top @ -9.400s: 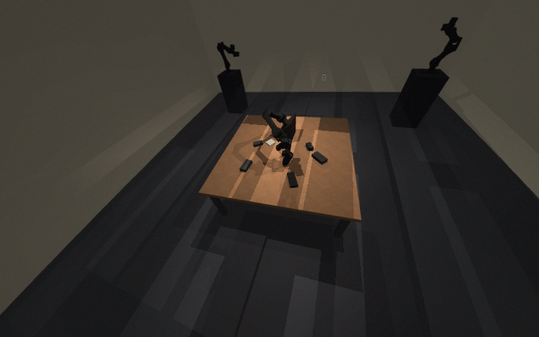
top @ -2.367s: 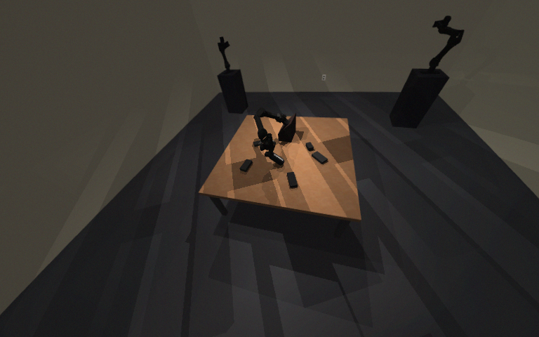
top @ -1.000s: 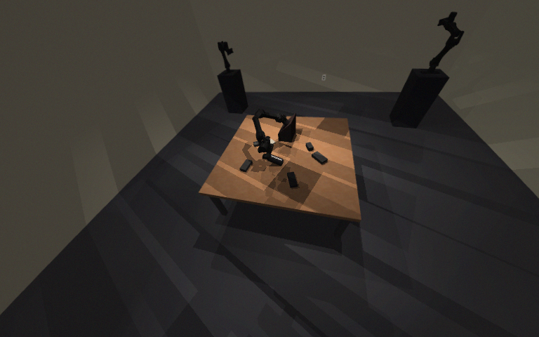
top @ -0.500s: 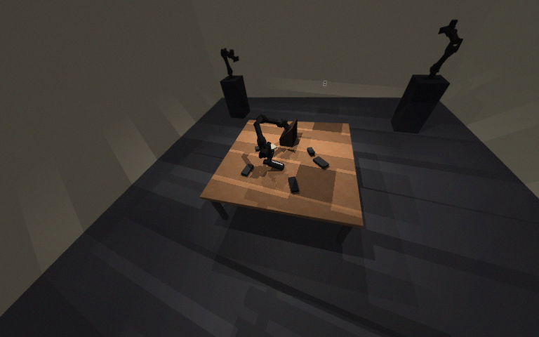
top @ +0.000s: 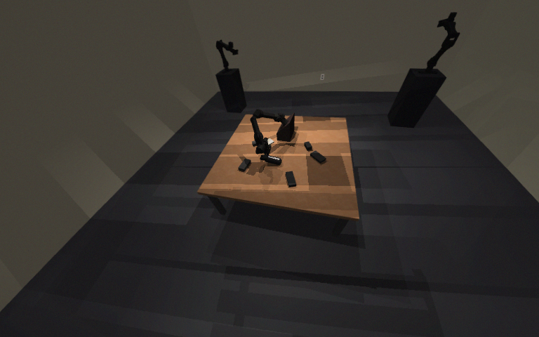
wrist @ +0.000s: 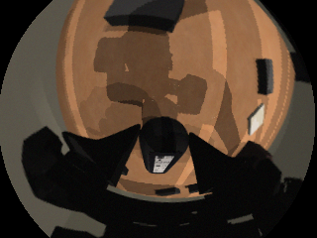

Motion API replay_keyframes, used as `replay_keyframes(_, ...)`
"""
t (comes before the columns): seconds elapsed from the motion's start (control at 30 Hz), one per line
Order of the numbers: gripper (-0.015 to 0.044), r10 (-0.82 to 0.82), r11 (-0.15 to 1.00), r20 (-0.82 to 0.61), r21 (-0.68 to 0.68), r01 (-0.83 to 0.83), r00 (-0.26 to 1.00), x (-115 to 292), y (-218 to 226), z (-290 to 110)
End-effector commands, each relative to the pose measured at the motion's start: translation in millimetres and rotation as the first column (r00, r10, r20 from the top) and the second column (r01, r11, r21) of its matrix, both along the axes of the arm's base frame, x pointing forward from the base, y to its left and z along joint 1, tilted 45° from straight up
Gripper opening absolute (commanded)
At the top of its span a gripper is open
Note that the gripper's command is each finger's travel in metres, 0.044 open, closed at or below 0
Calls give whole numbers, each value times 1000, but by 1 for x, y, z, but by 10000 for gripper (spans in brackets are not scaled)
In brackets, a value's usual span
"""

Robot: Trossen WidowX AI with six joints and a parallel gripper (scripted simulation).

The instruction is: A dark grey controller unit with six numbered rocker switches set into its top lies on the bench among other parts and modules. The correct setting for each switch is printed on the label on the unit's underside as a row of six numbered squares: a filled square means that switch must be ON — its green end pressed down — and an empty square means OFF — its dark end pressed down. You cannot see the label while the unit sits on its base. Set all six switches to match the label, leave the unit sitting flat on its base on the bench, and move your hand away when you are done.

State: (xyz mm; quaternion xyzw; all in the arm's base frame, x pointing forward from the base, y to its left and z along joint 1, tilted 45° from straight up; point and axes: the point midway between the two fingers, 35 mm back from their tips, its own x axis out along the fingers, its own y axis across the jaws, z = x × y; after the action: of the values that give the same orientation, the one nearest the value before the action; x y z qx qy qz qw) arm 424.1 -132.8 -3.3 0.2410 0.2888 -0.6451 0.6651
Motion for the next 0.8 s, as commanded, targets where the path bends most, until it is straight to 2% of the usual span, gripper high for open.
replay_keyframes(0.0,338,6,1000,-16,8,-6,1000,-2,-1,-5)
replay_keyframes(0.77,338,6,1000,-16,7,-6,1000,-2,-16,-15)
